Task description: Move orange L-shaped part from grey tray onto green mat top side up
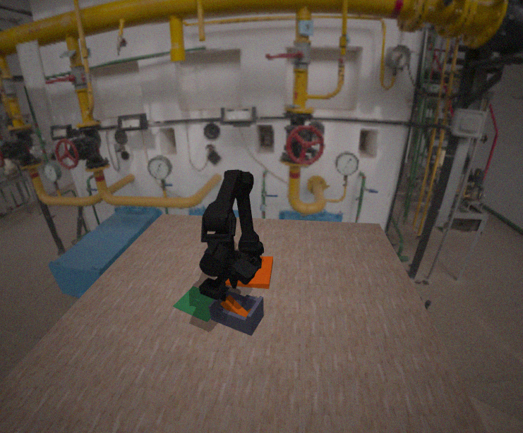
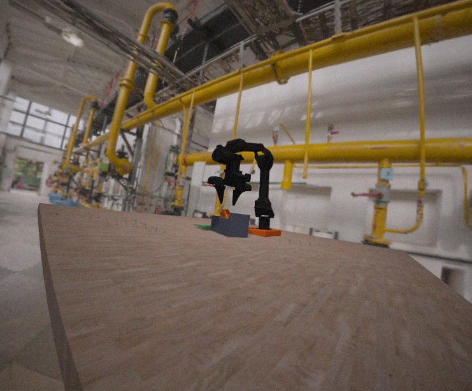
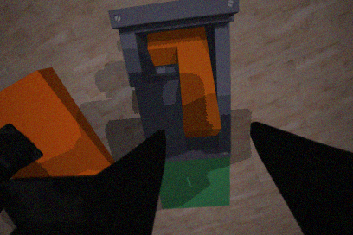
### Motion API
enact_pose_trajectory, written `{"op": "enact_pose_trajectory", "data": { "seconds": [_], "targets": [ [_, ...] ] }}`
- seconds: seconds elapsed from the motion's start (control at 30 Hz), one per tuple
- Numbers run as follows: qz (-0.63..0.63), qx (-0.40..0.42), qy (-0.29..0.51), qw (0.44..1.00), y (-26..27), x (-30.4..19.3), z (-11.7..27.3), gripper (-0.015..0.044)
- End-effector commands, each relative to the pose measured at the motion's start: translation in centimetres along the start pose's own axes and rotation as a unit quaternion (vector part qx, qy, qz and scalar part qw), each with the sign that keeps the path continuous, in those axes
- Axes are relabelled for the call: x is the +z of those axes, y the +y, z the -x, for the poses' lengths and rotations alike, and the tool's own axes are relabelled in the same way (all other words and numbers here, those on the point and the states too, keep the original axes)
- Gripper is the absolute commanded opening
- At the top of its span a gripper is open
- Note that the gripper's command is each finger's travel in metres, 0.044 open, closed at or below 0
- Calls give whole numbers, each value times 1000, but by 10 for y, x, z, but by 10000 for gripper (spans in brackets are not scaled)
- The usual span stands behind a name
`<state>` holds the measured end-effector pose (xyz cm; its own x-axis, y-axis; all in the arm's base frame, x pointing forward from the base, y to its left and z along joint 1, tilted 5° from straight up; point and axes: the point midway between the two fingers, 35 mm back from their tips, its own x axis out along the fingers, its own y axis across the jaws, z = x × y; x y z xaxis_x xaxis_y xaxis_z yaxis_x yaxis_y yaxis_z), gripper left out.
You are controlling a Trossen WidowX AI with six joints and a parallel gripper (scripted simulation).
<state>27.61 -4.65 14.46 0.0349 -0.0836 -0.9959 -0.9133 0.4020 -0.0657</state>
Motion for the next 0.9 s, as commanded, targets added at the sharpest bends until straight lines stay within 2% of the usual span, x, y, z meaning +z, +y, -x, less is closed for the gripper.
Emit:
{"op": "enact_pose_trajectory", "data": {
  "seconds": [0.0, 0.87],
  "targets": [
    [2, 1, -1, 1000, 0, 0, -6, 280],
    [2, 0, -1, 1000, 0, 0, -48, 280]
  ]
}}
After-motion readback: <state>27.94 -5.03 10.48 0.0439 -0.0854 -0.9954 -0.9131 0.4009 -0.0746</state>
